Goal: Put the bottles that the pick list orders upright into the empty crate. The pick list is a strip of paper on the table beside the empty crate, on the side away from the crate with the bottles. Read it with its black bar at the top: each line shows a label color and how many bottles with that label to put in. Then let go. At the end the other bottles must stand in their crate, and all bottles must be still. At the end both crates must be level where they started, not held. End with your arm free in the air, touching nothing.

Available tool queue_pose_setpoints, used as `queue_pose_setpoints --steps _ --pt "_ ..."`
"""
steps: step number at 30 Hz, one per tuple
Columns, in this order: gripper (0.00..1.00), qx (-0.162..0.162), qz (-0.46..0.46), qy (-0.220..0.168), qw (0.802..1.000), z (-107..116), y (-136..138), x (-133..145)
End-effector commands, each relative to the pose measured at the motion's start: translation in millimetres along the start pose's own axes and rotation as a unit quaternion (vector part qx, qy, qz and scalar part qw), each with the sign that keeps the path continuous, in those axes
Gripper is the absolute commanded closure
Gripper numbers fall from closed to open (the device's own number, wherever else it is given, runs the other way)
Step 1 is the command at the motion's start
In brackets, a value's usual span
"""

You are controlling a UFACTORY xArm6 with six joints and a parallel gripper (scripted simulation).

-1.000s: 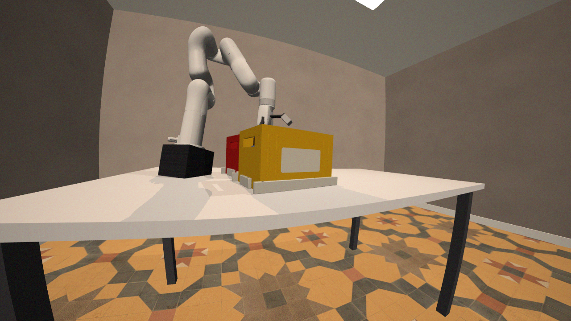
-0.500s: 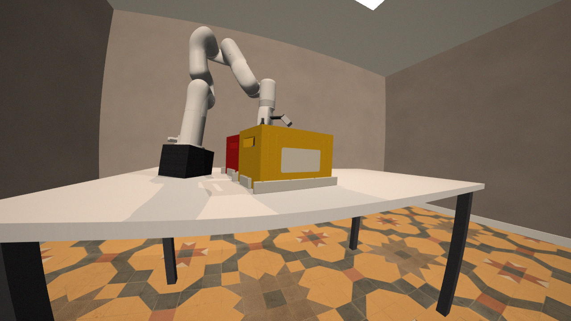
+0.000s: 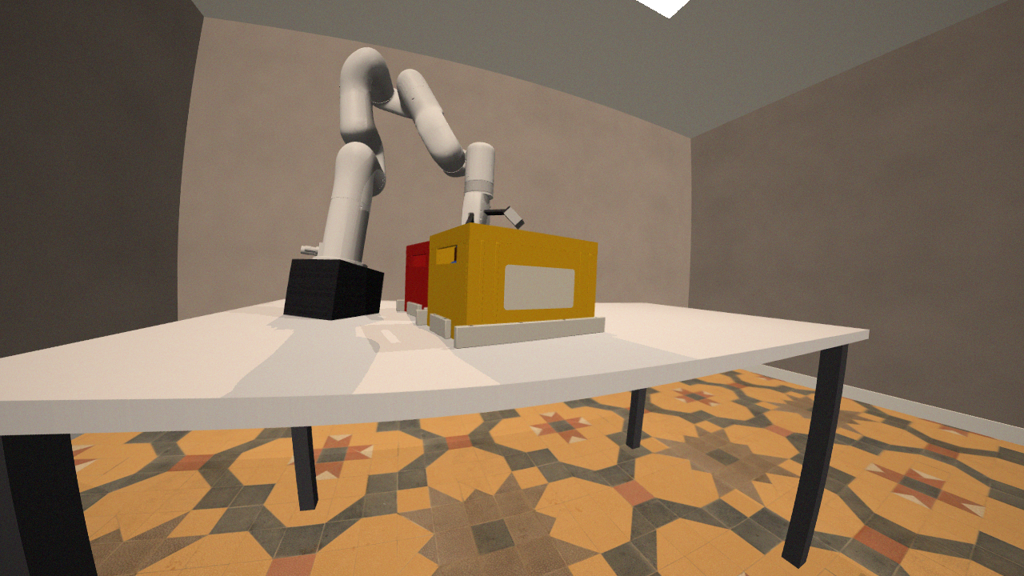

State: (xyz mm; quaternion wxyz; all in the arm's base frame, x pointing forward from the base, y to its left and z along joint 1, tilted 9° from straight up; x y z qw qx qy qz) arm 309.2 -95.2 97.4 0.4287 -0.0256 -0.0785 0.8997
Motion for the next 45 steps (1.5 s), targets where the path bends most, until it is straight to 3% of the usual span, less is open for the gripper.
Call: queue_pose_setpoints --steps 1,25,45 --pt "0.35 -0.001 0.000 0.001 1.000 1 0 -1" --pt "0.35 -0.001 0.000 0.001 1.000 1 0 -1" --pt "0.35 -0.001 0.000 0.001 1.000 49 0 -1"
Point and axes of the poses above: the point where the finger pads meet when closed, its own z axis back along the fingers, its own y axis across the jaws, x = y × z, the point moved 3 cm from there along z, back along the fingers, and after that the axes turned 10 degrees about -z, right-handed, at the moved point
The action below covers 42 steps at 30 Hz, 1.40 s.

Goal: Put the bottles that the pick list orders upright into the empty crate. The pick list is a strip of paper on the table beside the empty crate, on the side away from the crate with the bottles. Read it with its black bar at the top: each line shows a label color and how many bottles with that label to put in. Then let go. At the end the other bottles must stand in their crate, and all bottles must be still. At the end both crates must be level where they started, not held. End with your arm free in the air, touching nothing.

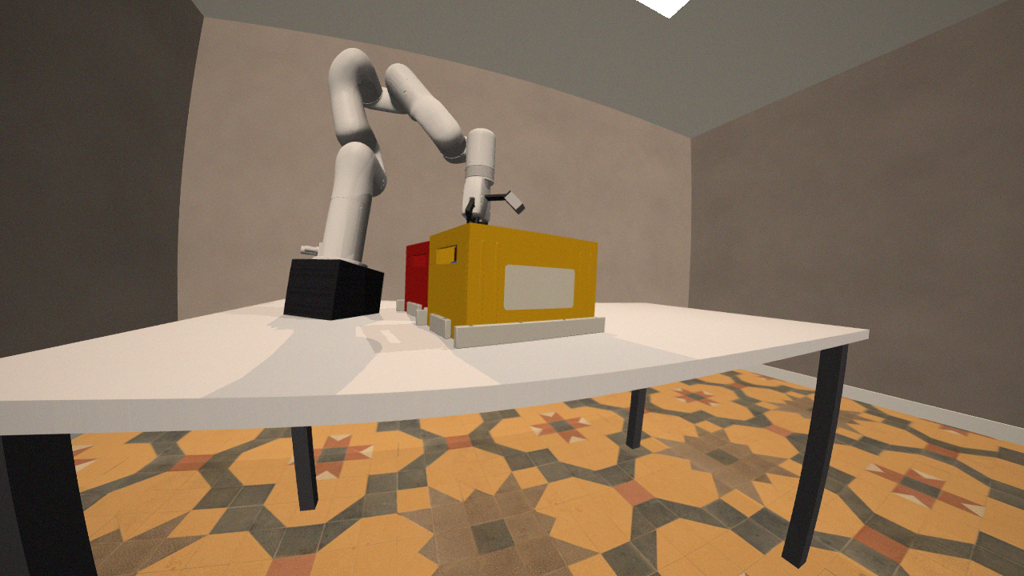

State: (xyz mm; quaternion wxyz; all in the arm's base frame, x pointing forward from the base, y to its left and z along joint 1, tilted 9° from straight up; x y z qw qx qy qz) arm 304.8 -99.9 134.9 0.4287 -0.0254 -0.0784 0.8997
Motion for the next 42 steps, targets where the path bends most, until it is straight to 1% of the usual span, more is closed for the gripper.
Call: queue_pose_setpoints --steps 1,3,5,16,22,37,39,42 --pt "0.35 -0.001 0.000 0.001 1.000 13 -1 -1" --pt "0.35 -0.001 0.000 0.001 1.000 19 -1 -1" --pt "0.35 -0.001 0.000 0.001 1.000 19 -1 -1" --pt "0.35 -0.001 0.000 0.001 1.000 48 -1 -1" --pt "0.35 -0.001 0.000 0.001 1.000 48 -1 -1" --pt "0.35 -0.001 0.000 0.001 1.000 74 -48 50" --pt "0.35 -0.001 0.000 0.001 1.000 74 -48 50" --pt "0.35 -0.001 0.000 0.001 1.000 80 -58 60"
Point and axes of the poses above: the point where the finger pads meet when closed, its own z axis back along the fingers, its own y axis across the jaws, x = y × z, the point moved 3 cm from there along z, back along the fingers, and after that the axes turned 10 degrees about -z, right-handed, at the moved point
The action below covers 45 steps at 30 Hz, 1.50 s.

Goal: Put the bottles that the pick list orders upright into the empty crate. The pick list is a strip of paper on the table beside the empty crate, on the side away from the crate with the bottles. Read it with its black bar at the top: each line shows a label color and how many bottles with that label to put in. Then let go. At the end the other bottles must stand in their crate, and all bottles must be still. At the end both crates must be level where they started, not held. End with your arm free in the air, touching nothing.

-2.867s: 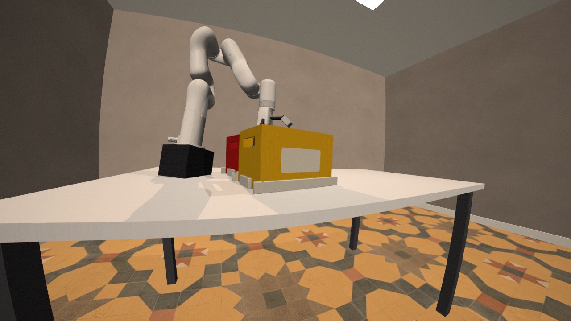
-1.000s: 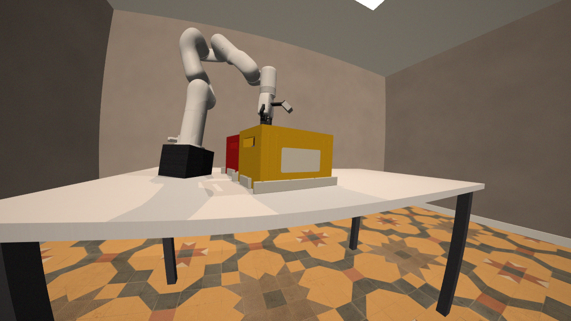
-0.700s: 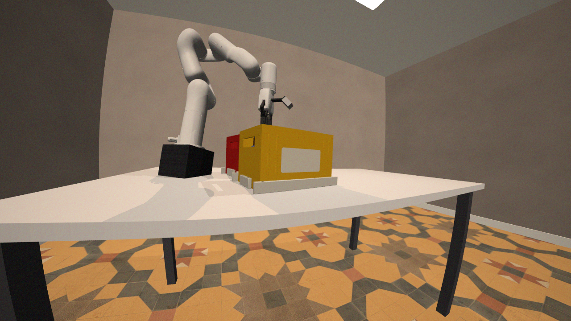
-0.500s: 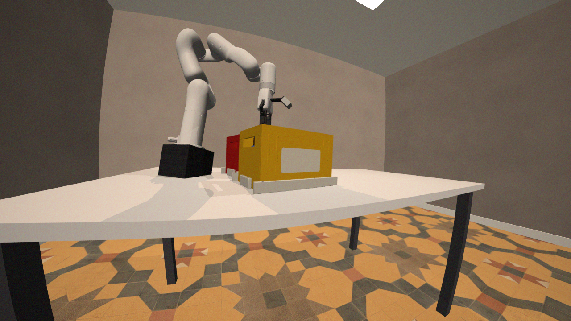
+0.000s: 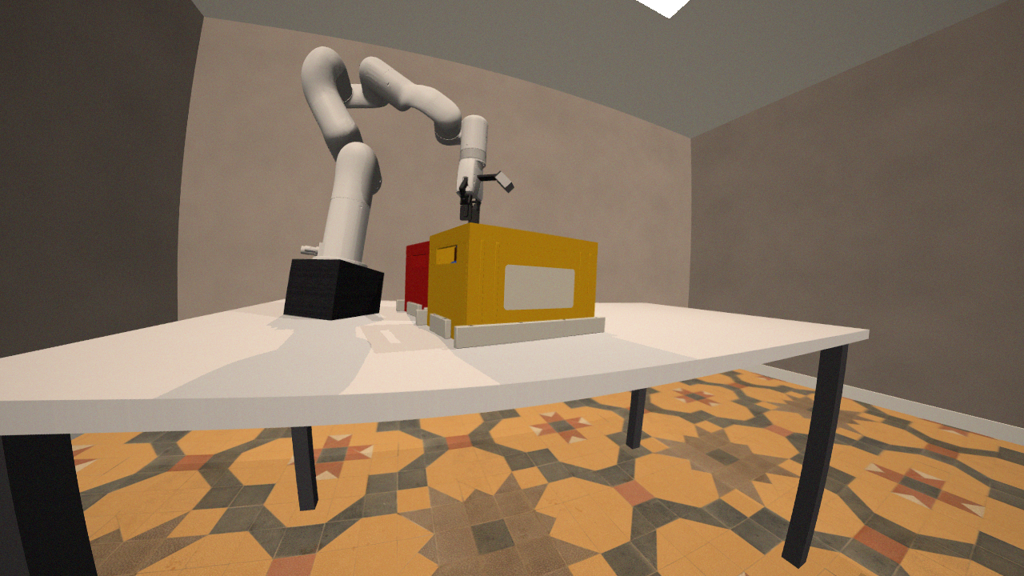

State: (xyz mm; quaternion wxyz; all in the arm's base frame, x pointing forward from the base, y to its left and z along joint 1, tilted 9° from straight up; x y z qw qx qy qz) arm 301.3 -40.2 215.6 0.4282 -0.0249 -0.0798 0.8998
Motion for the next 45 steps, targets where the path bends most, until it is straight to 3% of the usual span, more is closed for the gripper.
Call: queue_pose_setpoints --steps 1,45 --pt "0.35 0.000 0.000 0.002 1.000 9 -14 13" --pt "0.35 -0.001 0.000 0.001 1.000 79 -144 148"
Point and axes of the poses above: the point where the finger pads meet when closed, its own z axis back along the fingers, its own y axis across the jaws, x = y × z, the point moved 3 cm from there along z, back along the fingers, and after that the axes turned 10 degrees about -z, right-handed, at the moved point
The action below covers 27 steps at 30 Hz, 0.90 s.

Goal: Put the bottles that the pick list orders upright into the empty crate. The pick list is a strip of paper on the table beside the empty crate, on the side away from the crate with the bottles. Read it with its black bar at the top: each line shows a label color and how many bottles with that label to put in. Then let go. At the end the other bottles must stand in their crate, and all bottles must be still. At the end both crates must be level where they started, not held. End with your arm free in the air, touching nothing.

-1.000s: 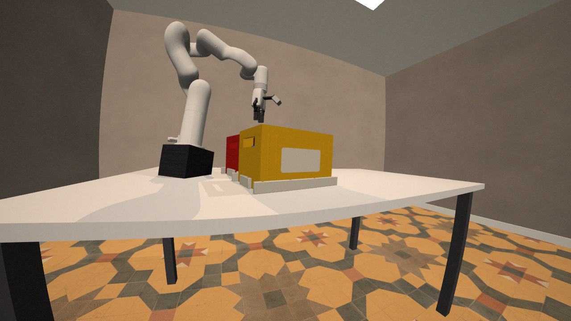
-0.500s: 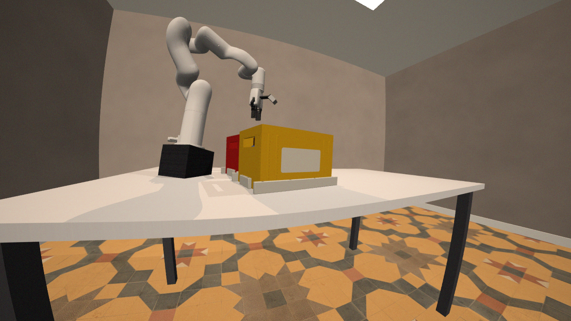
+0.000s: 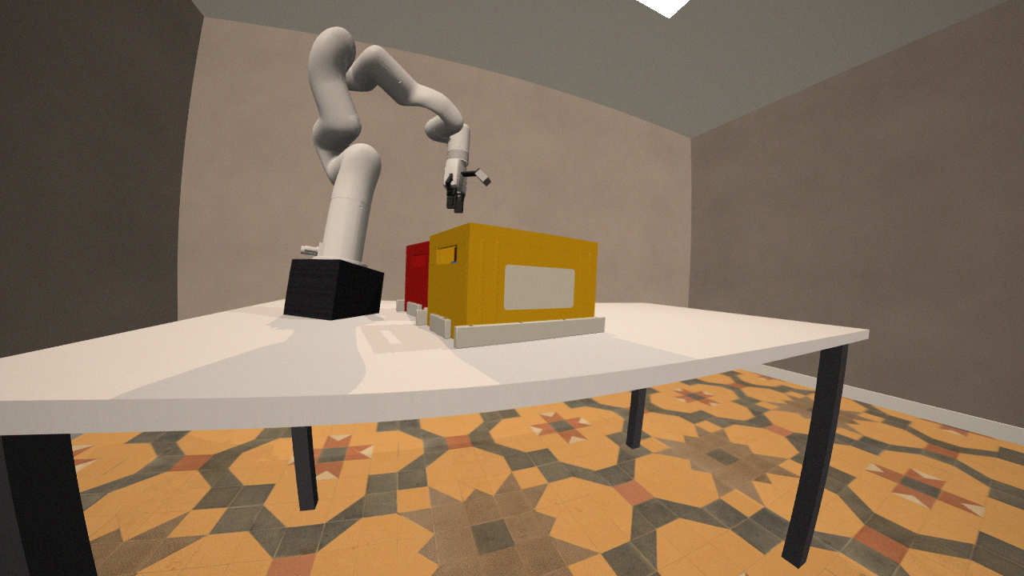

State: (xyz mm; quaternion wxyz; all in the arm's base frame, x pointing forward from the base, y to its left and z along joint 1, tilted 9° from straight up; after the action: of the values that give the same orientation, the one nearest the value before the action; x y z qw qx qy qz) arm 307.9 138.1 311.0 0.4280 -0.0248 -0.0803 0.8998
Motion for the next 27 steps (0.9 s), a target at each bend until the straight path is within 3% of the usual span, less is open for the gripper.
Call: queue_pose_setpoints --steps 1,18,27 --pt "0.35 0.000 0.000 0.002 1.000 9 -16 15" --pt "0.35 -0.001 -0.001 0.001 1.000 35 -65 65" --pt "0.35 -0.001 -0.001 0.001 1.000 43 -78 79"
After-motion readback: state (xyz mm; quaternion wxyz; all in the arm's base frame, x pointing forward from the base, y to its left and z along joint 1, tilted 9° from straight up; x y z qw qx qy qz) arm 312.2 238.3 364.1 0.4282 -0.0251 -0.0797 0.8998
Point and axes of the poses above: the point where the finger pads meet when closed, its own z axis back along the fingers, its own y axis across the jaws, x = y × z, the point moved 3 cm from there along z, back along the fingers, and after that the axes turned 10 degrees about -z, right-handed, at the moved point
